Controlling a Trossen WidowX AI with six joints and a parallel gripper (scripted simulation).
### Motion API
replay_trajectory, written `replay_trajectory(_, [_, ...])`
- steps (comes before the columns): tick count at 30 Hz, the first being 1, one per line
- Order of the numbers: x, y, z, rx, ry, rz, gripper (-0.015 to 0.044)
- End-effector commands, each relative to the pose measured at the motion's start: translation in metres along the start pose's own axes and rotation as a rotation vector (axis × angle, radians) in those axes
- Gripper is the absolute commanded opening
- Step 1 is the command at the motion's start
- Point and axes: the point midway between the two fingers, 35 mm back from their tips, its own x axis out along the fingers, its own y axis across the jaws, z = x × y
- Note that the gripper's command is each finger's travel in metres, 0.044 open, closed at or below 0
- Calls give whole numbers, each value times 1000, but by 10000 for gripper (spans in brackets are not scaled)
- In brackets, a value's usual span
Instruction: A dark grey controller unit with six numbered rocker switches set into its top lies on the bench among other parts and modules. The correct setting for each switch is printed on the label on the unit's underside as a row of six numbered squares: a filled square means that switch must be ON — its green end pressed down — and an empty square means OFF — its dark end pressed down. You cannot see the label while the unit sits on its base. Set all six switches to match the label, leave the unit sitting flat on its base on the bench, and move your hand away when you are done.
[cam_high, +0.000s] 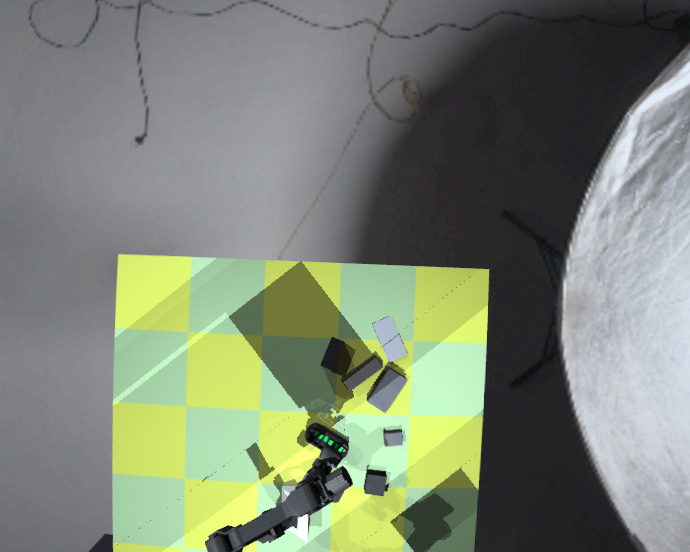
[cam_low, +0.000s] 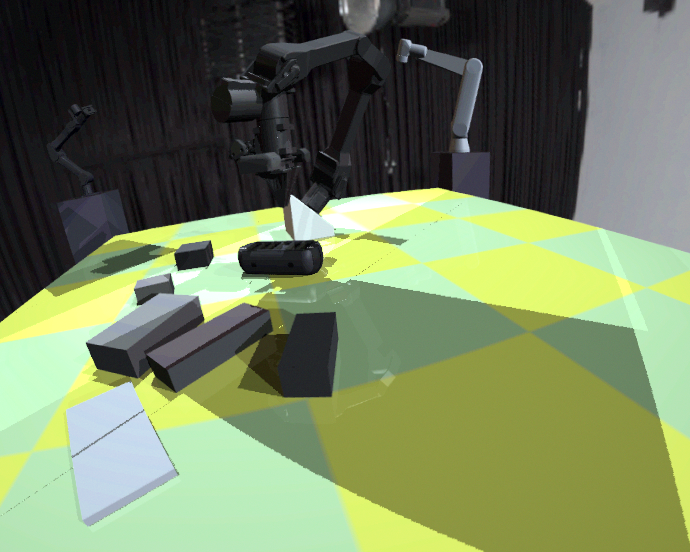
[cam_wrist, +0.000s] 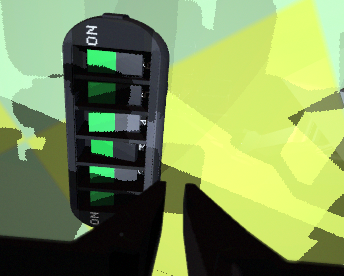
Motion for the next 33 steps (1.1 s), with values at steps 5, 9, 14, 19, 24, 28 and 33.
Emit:
replay_trajectory(5, [0, 0, 0, -3, -2, -2, 0])
replay_trajectory(9, [0, 0, 0, -3, -2, -2, 0])
replay_trajectory(14, [0, 0, 0, 0, 0, 0, 131])
replay_trajectory(19, [0, 0, 0, 0, 0, 0, 263])
replay_trajectory(24, [0, 0, 0, 0, 0, 0, 394])
replay_trajectory(28, [0, 0, 0, 0, 0, 0, 440])
replay_trajectory(33, [-40, 2, 0, 1, -2, 1, 309])
